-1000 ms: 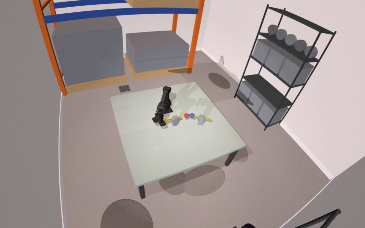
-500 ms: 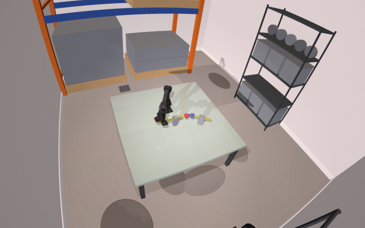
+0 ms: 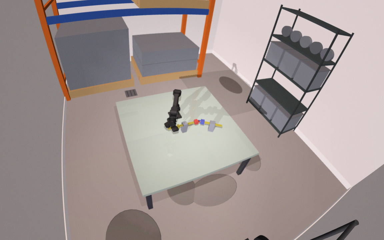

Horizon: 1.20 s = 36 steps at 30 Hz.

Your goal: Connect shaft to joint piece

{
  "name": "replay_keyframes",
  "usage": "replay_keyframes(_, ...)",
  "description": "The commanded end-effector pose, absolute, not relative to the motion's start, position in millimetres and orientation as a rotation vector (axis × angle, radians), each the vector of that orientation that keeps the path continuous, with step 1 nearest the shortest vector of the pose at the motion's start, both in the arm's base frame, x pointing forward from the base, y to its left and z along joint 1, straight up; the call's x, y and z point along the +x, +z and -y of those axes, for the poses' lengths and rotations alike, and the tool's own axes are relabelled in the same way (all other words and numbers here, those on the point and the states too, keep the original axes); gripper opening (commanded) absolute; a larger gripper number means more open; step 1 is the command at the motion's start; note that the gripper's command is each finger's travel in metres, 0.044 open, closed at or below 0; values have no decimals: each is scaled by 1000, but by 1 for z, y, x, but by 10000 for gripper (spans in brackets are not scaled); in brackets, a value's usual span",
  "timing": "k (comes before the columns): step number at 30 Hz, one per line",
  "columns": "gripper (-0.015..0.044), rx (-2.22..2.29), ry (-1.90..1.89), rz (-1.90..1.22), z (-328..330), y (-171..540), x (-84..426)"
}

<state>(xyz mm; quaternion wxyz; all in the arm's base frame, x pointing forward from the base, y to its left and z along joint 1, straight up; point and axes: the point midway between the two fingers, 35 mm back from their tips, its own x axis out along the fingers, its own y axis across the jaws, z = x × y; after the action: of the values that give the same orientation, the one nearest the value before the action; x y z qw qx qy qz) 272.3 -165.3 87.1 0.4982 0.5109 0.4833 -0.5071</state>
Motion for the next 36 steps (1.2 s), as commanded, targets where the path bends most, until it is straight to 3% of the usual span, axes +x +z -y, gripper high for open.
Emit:
replay_keyframes(1, 0, 1240, -1229, -1167, 159, 86, 273)
replay_keyframes(36, 0, 1229, -1237, -1160, 124, 86, 274)
